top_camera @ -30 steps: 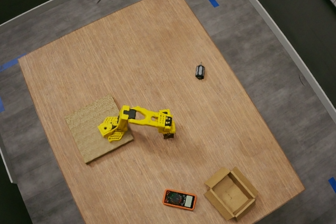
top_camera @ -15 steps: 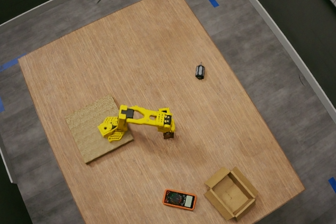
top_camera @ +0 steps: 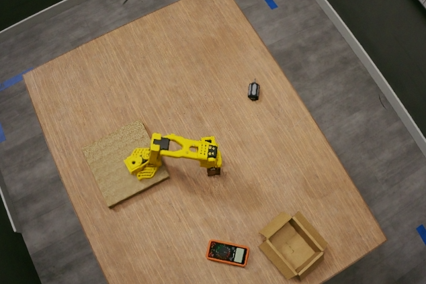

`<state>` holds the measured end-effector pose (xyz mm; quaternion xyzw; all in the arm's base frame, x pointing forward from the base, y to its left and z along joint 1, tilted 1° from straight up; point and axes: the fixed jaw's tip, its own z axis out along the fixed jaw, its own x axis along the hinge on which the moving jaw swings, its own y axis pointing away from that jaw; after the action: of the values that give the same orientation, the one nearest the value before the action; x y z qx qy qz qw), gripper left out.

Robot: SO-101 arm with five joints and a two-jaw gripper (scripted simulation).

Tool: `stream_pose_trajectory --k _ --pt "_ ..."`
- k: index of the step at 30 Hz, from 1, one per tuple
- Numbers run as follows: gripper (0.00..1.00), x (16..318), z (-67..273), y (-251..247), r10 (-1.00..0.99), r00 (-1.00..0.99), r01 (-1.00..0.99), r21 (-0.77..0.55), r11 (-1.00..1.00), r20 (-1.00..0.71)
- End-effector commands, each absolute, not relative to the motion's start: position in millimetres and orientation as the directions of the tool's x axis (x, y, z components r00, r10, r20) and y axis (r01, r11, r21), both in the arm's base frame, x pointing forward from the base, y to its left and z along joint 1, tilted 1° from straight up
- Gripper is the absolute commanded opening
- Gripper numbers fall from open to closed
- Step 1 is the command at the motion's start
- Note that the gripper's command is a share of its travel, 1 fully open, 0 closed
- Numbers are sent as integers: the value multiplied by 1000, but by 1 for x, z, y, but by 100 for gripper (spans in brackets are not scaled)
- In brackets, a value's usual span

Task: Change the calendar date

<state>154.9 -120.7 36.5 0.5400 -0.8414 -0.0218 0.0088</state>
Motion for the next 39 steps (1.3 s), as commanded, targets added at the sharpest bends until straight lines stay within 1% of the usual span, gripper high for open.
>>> stream_pose_trajectory --k 1,23,24,39 --pt "0 158 43 -121 -906 -424 -906 22 423 -5" --pt "0 158 49 -121 -906 -424 -906 22 423 -5" --pt "0 161 56 -120 -911 -411 -911 -13 411 3" --pt "0 161 56 -120 -911 -411 -911 -13 411 3"
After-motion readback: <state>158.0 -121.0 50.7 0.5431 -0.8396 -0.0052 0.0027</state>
